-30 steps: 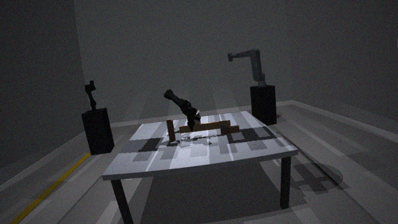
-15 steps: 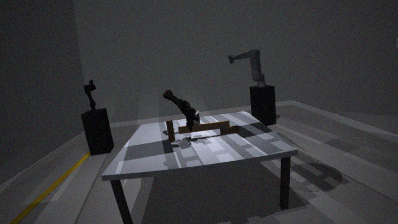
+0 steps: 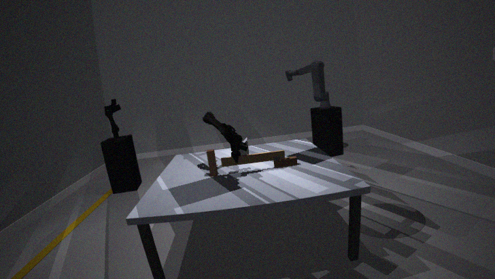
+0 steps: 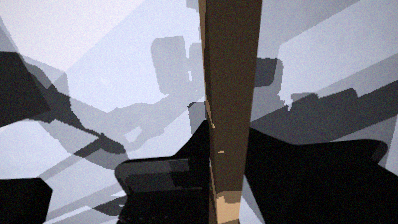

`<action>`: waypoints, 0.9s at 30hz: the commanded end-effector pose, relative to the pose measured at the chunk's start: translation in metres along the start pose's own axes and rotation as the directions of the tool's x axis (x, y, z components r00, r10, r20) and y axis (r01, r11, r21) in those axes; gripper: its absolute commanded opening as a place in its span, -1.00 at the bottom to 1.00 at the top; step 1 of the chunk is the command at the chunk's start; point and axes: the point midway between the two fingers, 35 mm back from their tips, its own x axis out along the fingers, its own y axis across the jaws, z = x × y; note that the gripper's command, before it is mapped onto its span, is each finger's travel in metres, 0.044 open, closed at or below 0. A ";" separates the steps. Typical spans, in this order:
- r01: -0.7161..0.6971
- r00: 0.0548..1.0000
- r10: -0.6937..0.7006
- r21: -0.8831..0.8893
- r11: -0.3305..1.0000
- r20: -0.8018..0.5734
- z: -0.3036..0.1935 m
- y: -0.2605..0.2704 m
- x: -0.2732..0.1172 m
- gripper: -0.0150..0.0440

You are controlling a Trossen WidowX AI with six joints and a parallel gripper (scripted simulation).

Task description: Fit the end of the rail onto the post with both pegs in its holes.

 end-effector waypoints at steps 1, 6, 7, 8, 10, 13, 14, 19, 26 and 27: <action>0.008 1.000 -0.008 -0.003 1.000 0.001 -0.002 -0.001 -0.003 -0.49; 0.008 1.000 -0.008 -0.003 1.000 0.001 -0.003 0.000 -0.003 -0.49; 0.008 1.000 -0.008 -0.003 1.000 0.001 -0.004 0.000 -0.003 -0.49; 0.008 1.000 -0.008 -0.003 1.000 0.001 -0.004 0.000 -0.003 -0.49; 0.008 1.000 -0.008 -0.003 1.000 0.001 -0.004 0.000 -0.003 -0.49; 0.008 1.000 -0.008 -0.003 1.000 0.001 -0.005 0.000 -0.003 -0.49; 0.008 1.000 -0.008 -0.003 1.000 0.001 -0.006 0.000 -0.003 -0.49; 0.008 1.000 -0.008 -0.003 1.000 0.001 -0.007 0.000 -0.003 -0.49; 0.008 1.000 -0.008 -0.003 1.000 0.001 -0.010 0.000 -0.002 -0.49; 0.008 1.000 -0.008 -0.003 1.000 0.001 -0.010 0.000 -0.002 -0.49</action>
